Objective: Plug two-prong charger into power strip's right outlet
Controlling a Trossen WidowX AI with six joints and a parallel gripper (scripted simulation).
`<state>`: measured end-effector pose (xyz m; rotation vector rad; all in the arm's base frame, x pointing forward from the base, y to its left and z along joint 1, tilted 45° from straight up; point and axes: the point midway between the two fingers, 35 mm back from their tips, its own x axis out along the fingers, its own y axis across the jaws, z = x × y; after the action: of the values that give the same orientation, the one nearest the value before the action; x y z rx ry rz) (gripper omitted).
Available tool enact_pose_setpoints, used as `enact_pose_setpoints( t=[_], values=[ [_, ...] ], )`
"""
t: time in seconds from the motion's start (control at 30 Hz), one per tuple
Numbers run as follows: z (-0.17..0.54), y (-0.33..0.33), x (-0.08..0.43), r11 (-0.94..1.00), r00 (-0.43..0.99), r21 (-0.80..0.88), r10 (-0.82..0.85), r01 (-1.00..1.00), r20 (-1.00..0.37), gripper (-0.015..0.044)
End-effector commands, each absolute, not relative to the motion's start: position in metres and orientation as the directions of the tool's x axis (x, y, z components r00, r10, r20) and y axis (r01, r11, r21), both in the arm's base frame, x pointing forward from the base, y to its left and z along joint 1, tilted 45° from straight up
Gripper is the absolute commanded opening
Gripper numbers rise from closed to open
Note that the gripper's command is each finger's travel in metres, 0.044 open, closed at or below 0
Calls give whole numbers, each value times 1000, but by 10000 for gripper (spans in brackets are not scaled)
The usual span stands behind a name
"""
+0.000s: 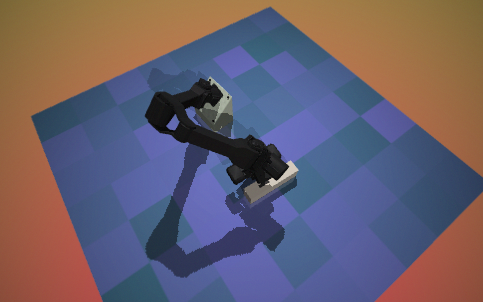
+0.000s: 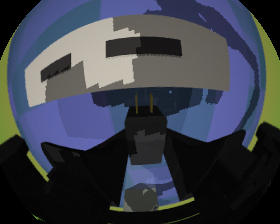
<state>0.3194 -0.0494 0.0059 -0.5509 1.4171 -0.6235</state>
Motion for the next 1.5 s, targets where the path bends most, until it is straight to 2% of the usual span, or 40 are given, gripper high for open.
enact_pose_setpoints(
  t=[0.0,1.47],
  values=[
    [6,-50,321,722,47,-689,-691,61,-721,0],
    [7,-50,325,722,47,-689,-691,61,-721,0]
  ],
)
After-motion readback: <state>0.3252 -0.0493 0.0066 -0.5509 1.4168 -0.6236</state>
